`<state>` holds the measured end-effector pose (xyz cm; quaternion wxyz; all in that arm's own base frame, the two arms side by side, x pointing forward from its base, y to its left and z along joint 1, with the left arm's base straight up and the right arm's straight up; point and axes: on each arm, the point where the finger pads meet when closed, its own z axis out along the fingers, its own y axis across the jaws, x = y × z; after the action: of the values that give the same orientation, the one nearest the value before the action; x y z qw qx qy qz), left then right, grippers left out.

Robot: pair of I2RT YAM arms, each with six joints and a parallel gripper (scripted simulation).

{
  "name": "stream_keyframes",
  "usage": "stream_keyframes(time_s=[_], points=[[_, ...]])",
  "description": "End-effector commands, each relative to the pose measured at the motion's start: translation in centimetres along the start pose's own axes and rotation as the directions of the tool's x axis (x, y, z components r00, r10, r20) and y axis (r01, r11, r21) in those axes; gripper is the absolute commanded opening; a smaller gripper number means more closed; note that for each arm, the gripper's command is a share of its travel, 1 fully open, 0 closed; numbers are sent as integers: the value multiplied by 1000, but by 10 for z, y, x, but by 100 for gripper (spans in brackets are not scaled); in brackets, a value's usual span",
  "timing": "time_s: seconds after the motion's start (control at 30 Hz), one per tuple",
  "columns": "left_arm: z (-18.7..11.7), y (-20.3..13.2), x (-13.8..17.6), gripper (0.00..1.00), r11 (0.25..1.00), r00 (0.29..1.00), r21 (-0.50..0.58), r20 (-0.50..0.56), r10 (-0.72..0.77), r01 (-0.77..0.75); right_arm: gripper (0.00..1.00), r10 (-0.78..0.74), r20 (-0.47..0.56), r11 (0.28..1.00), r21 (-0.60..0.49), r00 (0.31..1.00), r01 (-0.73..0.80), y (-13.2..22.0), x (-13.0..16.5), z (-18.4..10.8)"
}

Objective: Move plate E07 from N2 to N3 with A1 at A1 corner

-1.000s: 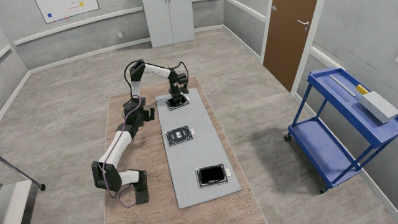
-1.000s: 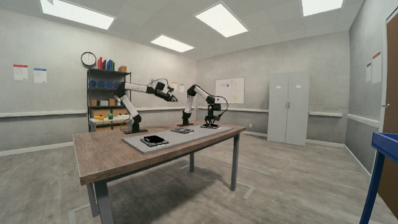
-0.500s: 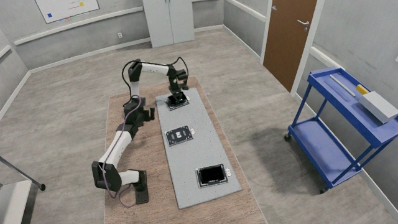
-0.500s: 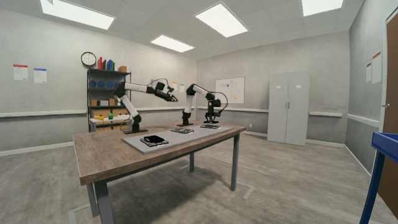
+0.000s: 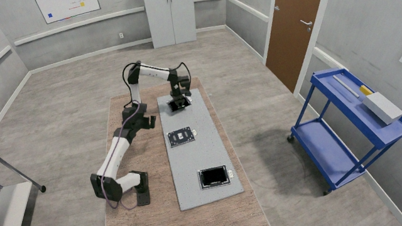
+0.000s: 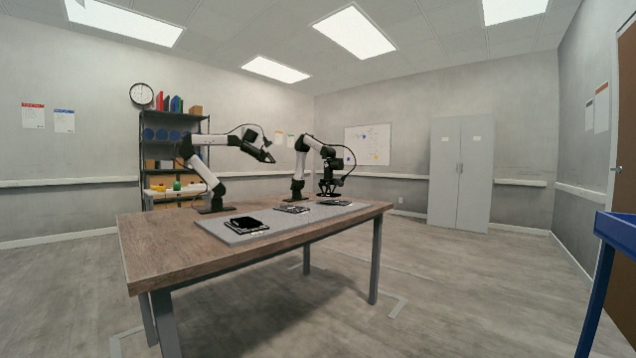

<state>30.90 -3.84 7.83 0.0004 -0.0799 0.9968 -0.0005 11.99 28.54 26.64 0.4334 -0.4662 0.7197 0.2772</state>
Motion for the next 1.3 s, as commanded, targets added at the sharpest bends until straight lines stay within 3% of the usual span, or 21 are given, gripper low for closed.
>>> stream_keyframes(time_s=[0.0,0.1,0.17,0.27,0.5,0.67,1.27], points=[[-5,-46,18,81,998,998,-3,-11,-59,59,100,58,-88,994,96,994,-50,-18,9,-51],[-3,-89,37,81,999,999,-10,-25,-37,37,100,89,-121,987,145,989,-71,-28,15,-86],[-3,-89,37,81,999,999,-10,-25,-37,37,100,89,-121,987,145,989,-71,-28,15,-86],[-3,-127,53,81,1000,1000,-18,-27,-13,12,100,112,-159,980,180,981,-83,-35,20,-117],[-3,-192,79,81,999,998,-22,-29,47,-47,100,98,-143,987,143,985,-78,-34,6,-172],[-3,-217,88,81,997,997,-20,-27,73,-73,100,104,-99,982,169,990,-86,-40,-5,-176],[-2,-235,93,81,995,995,-16,-23,101,-101,100,160,-135,962,242,978,-124,-51,7,-184]])
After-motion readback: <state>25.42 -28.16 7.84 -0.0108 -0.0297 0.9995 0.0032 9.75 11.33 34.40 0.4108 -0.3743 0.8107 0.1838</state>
